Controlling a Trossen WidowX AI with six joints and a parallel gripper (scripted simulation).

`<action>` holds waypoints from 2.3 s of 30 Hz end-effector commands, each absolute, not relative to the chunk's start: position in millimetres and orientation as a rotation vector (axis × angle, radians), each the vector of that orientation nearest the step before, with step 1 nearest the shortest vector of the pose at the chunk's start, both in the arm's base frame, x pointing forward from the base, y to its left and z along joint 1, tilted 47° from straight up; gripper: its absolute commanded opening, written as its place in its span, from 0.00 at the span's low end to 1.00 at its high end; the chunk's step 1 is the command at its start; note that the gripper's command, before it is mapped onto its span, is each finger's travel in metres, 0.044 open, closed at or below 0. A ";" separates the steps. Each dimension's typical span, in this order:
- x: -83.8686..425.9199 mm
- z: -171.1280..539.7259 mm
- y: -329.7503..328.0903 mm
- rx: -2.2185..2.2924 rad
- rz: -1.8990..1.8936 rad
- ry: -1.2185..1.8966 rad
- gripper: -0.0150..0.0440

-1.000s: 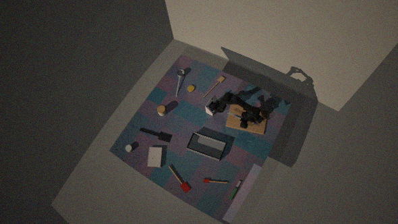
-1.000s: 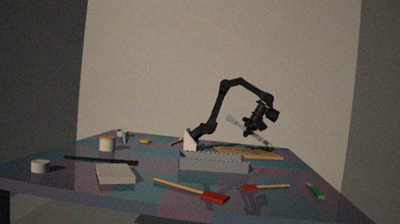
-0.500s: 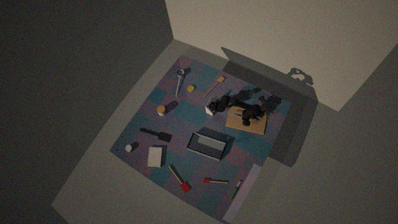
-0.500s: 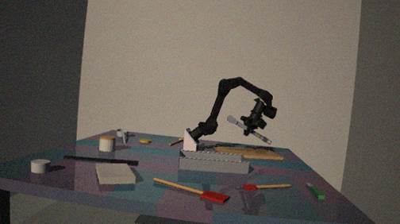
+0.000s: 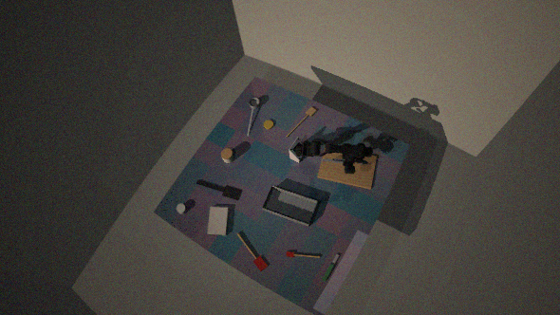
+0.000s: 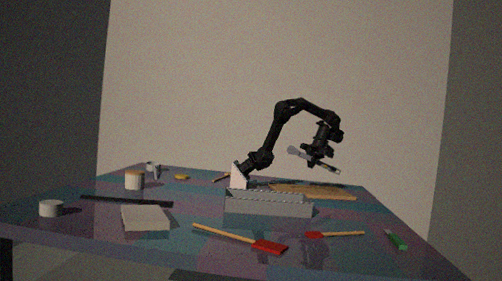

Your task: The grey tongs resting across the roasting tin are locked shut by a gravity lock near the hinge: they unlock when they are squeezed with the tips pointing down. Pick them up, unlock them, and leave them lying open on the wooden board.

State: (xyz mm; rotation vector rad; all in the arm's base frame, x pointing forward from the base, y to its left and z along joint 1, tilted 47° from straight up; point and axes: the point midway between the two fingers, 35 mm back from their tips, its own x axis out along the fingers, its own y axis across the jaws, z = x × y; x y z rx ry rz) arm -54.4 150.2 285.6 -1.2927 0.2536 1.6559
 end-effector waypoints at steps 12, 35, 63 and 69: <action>-72.9 297.8 143.8 -1.240 1.727 0.067 0.00; -101.4 317.7 130.3 -1.099 1.864 -0.174 0.00; -97.4 312.0 124.2 -0.845 2.075 -0.293 0.00; -96.2 311.7 122.1 -0.740 2.130 -0.337 0.00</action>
